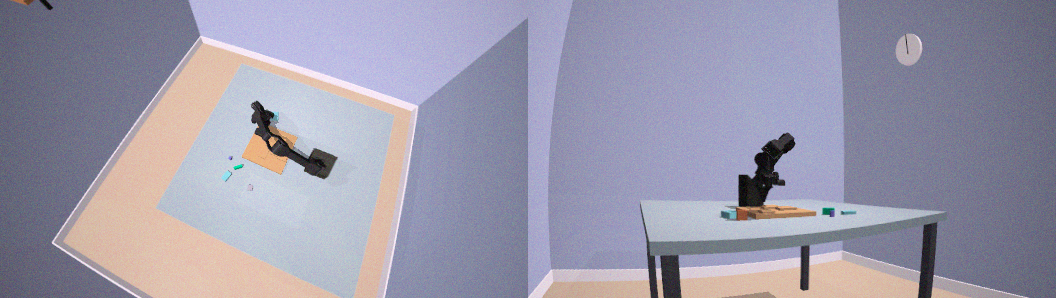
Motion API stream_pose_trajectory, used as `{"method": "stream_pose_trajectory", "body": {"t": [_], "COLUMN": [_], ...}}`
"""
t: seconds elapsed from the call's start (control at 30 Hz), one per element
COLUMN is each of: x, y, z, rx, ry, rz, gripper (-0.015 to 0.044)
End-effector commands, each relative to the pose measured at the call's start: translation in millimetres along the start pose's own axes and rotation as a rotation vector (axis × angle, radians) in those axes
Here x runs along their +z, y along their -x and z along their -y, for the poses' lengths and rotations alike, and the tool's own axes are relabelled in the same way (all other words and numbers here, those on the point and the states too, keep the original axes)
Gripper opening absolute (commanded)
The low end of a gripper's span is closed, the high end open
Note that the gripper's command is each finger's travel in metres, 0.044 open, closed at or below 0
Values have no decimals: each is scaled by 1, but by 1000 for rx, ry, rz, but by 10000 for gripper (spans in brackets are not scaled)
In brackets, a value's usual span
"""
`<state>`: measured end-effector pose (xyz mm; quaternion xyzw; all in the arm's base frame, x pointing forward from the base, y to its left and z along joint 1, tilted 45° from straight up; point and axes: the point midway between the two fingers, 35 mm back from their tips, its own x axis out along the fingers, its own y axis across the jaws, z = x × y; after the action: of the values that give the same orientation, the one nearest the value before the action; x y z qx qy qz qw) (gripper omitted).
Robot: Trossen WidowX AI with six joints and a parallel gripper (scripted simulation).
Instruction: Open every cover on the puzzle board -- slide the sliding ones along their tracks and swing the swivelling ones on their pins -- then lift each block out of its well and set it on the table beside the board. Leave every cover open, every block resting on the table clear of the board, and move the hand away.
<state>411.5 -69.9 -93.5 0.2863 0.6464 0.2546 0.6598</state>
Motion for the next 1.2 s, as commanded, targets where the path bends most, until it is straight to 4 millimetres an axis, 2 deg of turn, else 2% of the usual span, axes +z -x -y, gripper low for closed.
{"method": "stream_pose_trajectory", "body": {"t": [0.0,0.6,1.17], "x": [-1,-74,-160], "y": [0,18,17], "z": [0,-25,-54], "rx": [0,-3,2], "ry": [7,686,1333], "rz": [0,-4,-7], "gripper": [0,0,0]}}
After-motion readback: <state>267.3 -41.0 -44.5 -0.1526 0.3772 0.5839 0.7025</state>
